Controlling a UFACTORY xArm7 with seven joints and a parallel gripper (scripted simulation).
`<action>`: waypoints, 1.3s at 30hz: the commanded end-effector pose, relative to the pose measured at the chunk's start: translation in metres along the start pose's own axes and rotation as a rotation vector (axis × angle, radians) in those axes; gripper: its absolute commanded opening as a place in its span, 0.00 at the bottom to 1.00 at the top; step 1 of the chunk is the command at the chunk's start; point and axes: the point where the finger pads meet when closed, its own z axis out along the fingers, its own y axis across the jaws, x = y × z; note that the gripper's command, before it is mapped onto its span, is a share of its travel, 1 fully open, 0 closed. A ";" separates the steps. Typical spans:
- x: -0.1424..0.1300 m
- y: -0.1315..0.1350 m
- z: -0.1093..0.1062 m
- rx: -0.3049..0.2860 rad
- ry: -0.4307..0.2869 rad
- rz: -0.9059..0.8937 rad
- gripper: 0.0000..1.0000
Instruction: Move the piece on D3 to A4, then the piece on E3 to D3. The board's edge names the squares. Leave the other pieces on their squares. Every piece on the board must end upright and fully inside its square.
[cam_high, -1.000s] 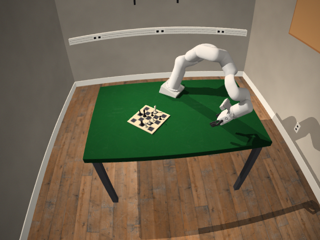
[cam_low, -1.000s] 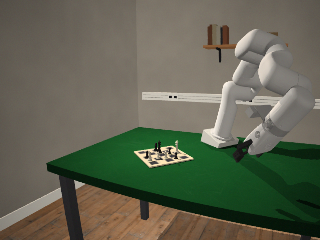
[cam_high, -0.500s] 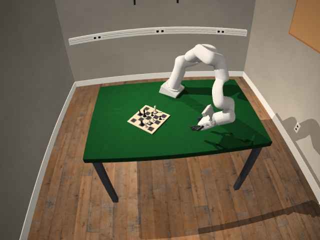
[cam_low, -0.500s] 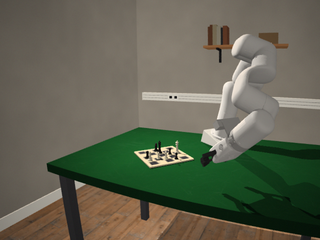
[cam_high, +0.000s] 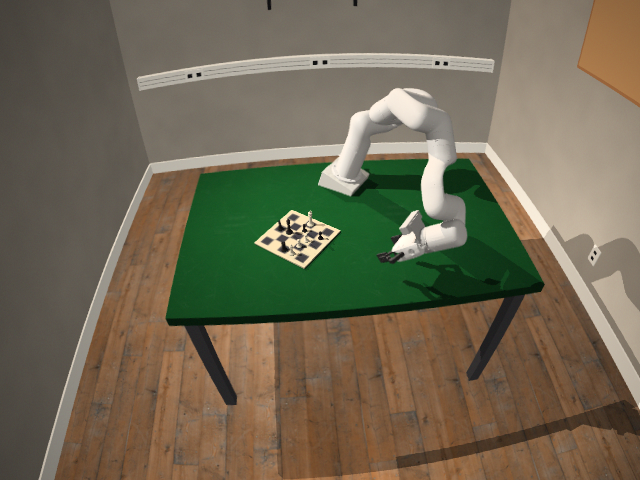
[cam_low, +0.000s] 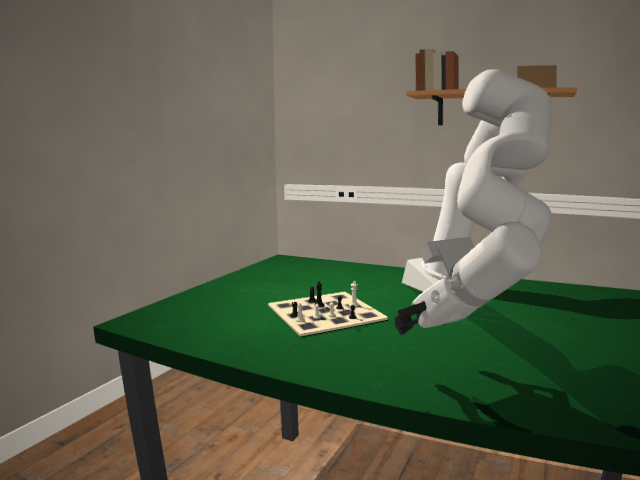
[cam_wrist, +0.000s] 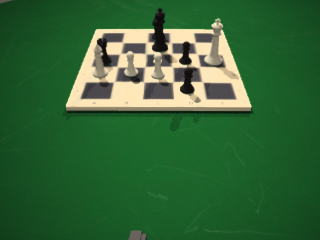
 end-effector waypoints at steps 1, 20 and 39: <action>0.001 -0.001 -0.001 0.002 -0.003 0.003 1.00; 0.001 -0.001 -0.001 0.002 -0.003 0.003 1.00; 0.003 -0.001 -0.004 0.002 -0.003 0.003 1.00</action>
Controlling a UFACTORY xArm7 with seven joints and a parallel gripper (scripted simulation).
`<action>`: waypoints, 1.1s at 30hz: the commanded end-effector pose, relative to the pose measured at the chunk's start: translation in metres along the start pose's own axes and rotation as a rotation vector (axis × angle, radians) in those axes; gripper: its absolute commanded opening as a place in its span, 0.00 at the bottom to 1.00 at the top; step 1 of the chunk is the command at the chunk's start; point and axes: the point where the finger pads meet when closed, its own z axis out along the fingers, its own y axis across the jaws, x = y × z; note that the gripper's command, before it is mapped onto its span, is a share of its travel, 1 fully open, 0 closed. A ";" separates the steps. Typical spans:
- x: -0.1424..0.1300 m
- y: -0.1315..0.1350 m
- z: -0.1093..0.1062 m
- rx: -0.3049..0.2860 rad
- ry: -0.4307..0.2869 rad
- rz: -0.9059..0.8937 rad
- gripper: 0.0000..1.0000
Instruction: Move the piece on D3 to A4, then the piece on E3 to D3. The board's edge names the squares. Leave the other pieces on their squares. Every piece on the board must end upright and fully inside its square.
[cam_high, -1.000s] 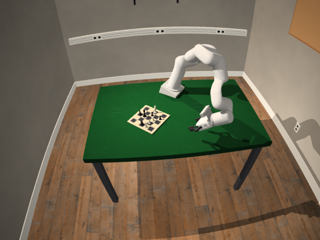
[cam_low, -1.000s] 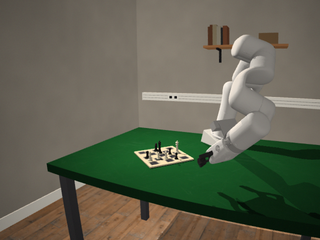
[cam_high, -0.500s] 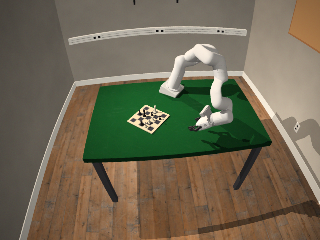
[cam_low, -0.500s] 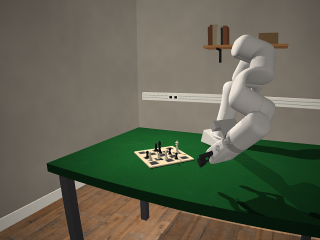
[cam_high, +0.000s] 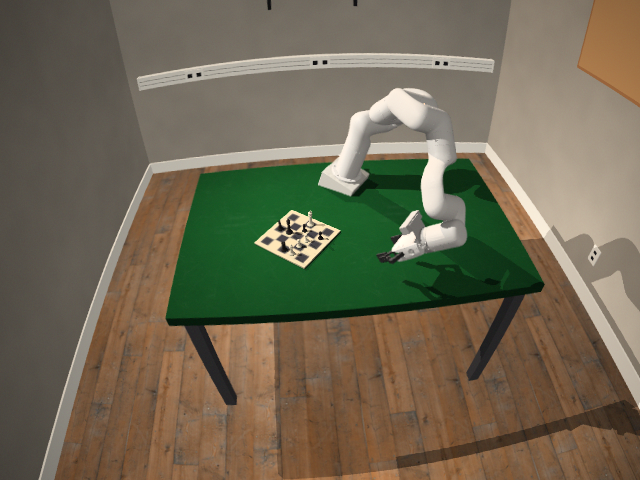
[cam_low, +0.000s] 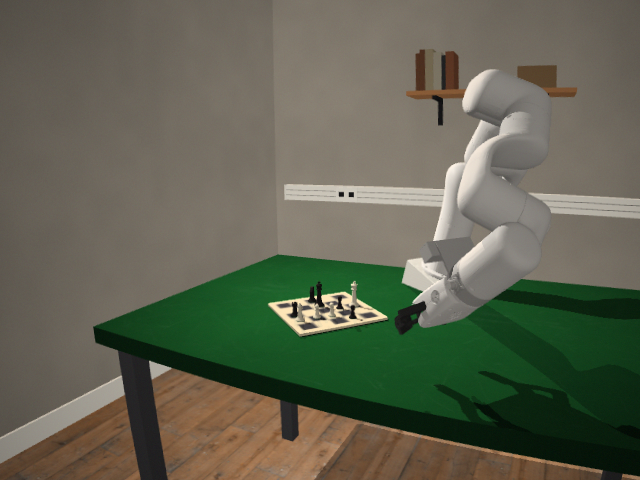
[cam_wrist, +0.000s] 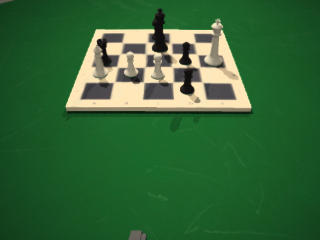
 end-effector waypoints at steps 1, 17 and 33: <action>0.005 -0.001 -0.006 0.002 -0.004 0.003 1.00; 0.065 -0.001 -0.056 0.002 -0.004 0.003 1.00; 0.098 -0.023 -0.034 -0.039 -0.074 0.084 1.00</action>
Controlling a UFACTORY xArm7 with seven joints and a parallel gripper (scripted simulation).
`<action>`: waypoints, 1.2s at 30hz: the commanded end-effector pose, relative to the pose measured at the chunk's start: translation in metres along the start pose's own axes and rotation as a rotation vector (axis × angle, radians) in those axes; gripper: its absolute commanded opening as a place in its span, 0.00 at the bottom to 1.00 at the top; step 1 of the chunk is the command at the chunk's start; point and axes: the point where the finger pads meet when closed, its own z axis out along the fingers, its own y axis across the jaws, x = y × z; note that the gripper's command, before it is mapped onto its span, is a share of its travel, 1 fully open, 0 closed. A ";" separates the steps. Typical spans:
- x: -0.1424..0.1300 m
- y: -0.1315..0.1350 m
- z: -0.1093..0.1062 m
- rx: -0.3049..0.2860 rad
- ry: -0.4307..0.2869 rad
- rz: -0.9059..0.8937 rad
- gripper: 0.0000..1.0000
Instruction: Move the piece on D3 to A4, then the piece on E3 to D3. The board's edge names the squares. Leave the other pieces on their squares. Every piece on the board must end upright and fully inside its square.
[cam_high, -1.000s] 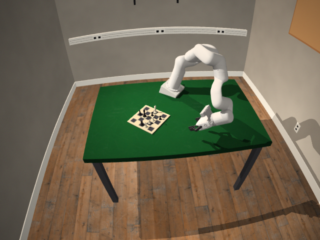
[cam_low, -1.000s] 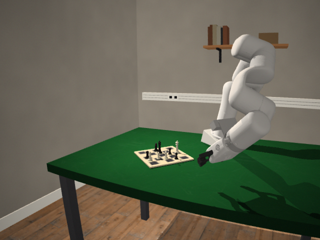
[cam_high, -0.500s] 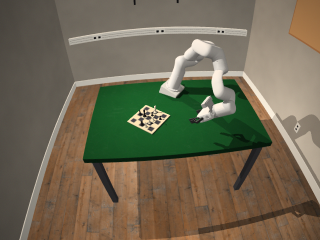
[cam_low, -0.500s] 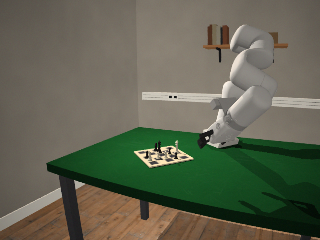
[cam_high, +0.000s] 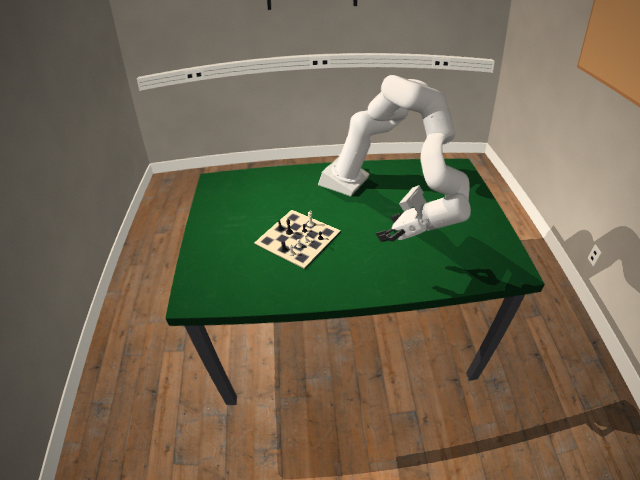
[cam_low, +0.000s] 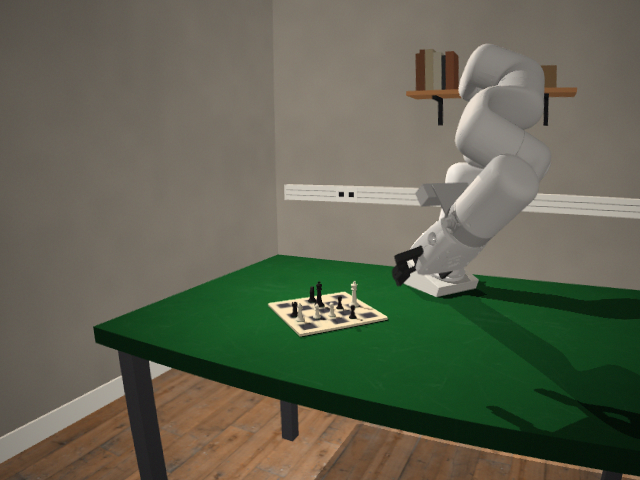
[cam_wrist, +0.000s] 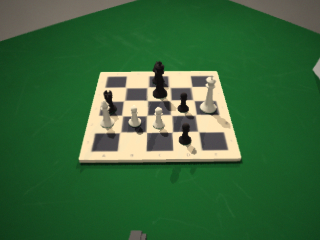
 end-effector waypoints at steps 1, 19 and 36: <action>0.042 -0.029 0.029 -0.052 -0.097 0.110 1.00; 0.140 -0.057 0.125 -0.198 -0.367 0.414 1.00; 0.196 -0.027 0.222 -0.345 -0.665 0.751 1.00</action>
